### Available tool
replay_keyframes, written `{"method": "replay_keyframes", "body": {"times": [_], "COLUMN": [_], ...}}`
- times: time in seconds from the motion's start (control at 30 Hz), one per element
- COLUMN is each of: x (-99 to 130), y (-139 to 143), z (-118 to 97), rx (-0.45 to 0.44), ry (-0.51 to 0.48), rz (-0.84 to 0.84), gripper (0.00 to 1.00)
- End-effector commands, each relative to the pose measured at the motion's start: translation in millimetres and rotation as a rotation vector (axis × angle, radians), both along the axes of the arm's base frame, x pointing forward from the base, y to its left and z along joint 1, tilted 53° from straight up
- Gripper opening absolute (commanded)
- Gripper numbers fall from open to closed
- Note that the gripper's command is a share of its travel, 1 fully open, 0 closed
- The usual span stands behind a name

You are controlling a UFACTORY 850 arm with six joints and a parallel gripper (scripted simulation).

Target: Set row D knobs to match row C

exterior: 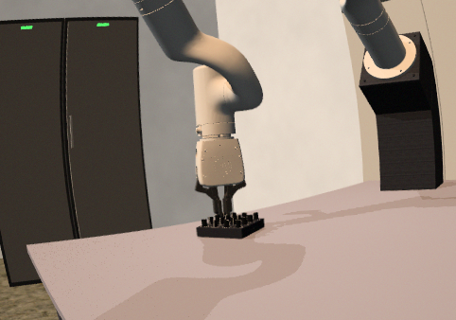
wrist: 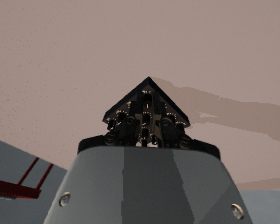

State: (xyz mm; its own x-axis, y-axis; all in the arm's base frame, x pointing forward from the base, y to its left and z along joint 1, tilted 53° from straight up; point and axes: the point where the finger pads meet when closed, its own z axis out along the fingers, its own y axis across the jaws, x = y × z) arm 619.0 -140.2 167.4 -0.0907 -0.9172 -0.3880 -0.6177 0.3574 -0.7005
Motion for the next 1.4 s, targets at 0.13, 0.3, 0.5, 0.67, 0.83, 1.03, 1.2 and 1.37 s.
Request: {"method": "replay_keyframes", "body": {"times": [0.13, 0.3, 0.5, 0.67, 0.83, 1.03, 1.2, 1.37], "x": [0.0, 0.0, 0.0, 0.0, 0.0, 0.0, 0.0, 0.0], "y": [-0.3, -0.3, -0.3, -0.3, -0.3, -0.3, -0.3, -0.3], "z": [0.4, 0.4, 0.4, 0.4, 0.4, 0.4, 0.4, 0.4], "rx": [0.139, 0.24, 0.35, 0.4, 0.473, 0.541, 0.567, 0.598], "ry": [0.035, 0.058, 0.083, 0.095, 0.111, 0.127, 0.133, 0.14], "rz": [-0.099, -0.177, -0.263, -0.301, -0.357, -0.409, -0.429, -0.453], "gripper": [0.08, 0.08, 0.08, 0.08, 0.08, 0.08, 0.08, 0.08]}}
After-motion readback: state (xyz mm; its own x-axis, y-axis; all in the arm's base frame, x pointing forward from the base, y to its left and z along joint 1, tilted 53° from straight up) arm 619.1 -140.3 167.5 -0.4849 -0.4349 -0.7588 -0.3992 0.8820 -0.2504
